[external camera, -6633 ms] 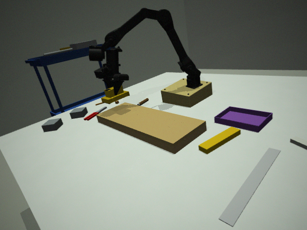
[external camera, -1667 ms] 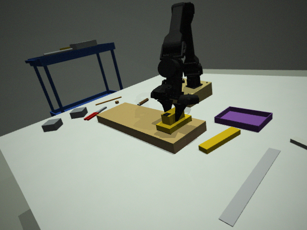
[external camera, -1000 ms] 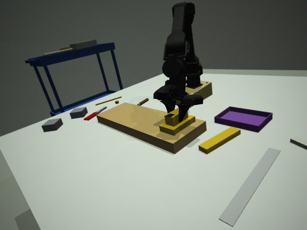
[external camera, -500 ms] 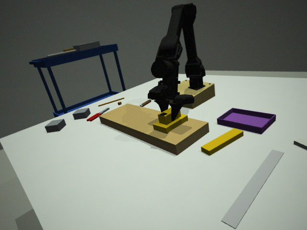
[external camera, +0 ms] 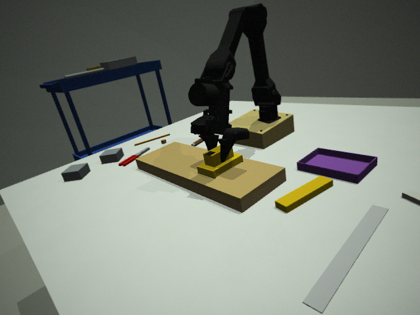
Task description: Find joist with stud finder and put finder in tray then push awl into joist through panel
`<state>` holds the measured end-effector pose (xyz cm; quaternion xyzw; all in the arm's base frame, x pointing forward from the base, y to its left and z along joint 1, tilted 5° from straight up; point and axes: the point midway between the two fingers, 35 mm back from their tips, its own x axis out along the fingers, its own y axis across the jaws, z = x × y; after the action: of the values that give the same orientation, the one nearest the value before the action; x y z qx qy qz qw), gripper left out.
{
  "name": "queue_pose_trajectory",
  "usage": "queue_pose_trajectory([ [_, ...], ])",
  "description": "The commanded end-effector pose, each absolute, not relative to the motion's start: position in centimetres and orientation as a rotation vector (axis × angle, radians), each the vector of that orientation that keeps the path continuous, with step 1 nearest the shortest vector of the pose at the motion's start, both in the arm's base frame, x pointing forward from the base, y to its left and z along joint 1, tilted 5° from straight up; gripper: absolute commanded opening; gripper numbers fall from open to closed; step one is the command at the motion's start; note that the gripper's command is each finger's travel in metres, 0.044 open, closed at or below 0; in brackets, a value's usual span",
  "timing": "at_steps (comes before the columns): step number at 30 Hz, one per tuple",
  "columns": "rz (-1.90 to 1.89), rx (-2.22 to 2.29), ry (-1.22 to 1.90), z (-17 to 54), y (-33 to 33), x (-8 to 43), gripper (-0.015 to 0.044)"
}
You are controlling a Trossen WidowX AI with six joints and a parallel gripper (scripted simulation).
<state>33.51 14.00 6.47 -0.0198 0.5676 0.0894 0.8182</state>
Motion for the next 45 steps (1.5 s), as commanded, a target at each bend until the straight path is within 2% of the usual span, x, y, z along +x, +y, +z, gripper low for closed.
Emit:
queue_pose_trajectory([
  [1, 0.187, -0.045, 1.21, 6.3, 12.4, 33.6, 0.0],
  [45, 0.179, -0.056, 1.209, 5.4, -3.1, 36.2, 0.0],
])
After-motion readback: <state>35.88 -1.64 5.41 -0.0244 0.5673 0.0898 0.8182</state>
